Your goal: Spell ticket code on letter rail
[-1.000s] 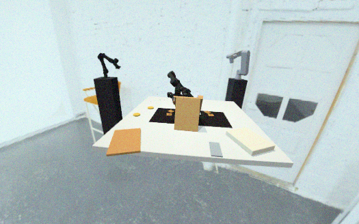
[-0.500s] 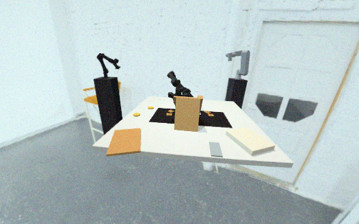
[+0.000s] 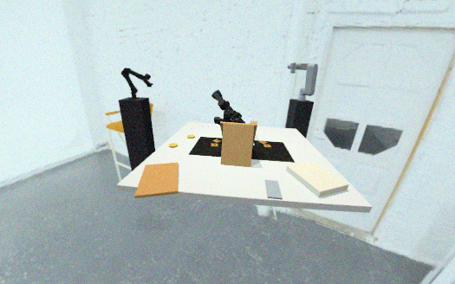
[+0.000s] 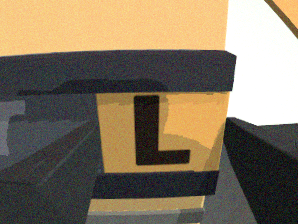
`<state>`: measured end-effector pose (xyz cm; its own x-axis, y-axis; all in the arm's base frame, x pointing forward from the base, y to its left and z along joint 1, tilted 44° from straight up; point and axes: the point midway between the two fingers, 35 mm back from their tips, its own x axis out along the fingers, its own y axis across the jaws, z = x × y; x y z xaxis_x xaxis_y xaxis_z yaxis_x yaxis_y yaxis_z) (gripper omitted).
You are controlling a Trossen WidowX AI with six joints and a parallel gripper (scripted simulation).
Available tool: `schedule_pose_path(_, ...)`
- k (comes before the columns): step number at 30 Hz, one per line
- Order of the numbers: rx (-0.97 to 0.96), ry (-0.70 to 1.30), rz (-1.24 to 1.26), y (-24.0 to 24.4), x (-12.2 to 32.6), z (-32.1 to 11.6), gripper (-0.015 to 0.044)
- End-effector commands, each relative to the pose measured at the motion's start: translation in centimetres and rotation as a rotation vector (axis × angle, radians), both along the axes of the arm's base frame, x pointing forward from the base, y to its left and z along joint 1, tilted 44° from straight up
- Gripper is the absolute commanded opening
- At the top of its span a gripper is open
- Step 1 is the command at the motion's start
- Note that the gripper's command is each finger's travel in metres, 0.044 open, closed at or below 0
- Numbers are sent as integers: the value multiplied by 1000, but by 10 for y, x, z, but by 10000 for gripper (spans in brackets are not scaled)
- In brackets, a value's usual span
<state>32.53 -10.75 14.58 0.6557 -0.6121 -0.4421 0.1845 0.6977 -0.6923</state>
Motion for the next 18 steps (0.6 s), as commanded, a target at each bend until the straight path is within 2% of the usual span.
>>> schedule_pose_path(1, -1, -1, -6, 1, 0, -3, 0)
schedule_pose_path(18, 0, -1, -6, 11, 3, -13, 0)
